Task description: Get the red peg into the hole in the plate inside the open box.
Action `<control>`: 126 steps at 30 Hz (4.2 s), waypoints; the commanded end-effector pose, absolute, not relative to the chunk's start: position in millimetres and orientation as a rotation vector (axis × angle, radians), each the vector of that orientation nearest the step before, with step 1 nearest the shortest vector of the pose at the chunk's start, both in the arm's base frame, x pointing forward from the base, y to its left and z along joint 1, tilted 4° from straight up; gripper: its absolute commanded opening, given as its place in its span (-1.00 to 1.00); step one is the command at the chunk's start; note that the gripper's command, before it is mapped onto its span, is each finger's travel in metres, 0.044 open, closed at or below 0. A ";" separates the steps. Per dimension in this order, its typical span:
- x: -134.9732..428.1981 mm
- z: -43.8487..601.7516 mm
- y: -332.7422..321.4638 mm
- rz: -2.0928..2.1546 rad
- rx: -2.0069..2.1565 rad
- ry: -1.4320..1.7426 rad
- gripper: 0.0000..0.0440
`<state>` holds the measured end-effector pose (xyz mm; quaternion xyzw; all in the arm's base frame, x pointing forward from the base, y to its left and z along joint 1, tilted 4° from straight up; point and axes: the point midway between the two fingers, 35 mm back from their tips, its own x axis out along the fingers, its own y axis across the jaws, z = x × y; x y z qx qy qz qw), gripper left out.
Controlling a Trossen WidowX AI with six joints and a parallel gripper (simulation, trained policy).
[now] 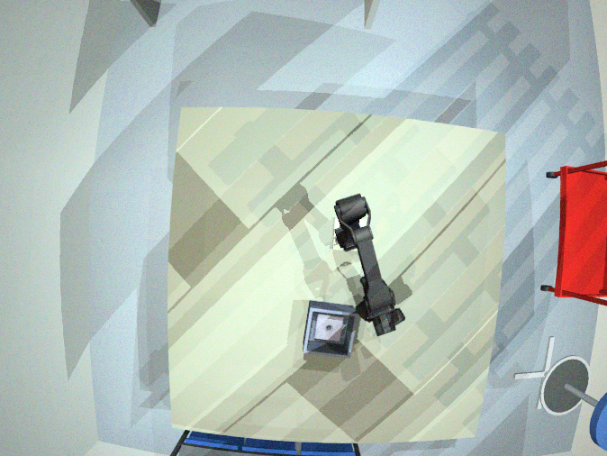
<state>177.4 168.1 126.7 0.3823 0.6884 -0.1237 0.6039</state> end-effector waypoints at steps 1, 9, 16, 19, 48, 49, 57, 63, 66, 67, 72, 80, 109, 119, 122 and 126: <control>161.2 119.7 162.2 -0.408 0.894 1.628 1.00; 137.0 111.5 154.4 -0.638 0.901 1.641 1.00; 129.1 101.9 151.9 -0.747 0.887 1.621 1.00; 128.2 94.7 151.2 -0.779 0.881 1.613 1.00; 139.1 20.7 154.5 -0.891 0.902 1.528 -0.27; 140.2 20.1 155.8 -0.885 0.901 1.528 -0.39; 150.5 26.7 169.1 -0.827 0.940 1.533 -1.00; 160.1 44.7 182.5 -0.769 1.021 1.531 -1.00; 165.6 55.9 188.2 -0.733 1.056 1.526 -1.00; 167.5 59.8 189.8 -0.722 1.067 1.524 -1.00; 178.2 81.8 195.0 -0.661 1.114 1.502 -1.00; 198.0 121.5 191.8 -0.569 1.160 1.434 -1.00; 261.3 188.8 95.0 -0.655 1.163 1.170 -1.00; 274.3 182.1 66.6 -0.736 1.145 1.170 -1.00; 277.9 179.2 59.5 -0.756 1.140 1.176 -1.00; 282.5 174.9 51.2 -0.778 1.135 1.187 -1.00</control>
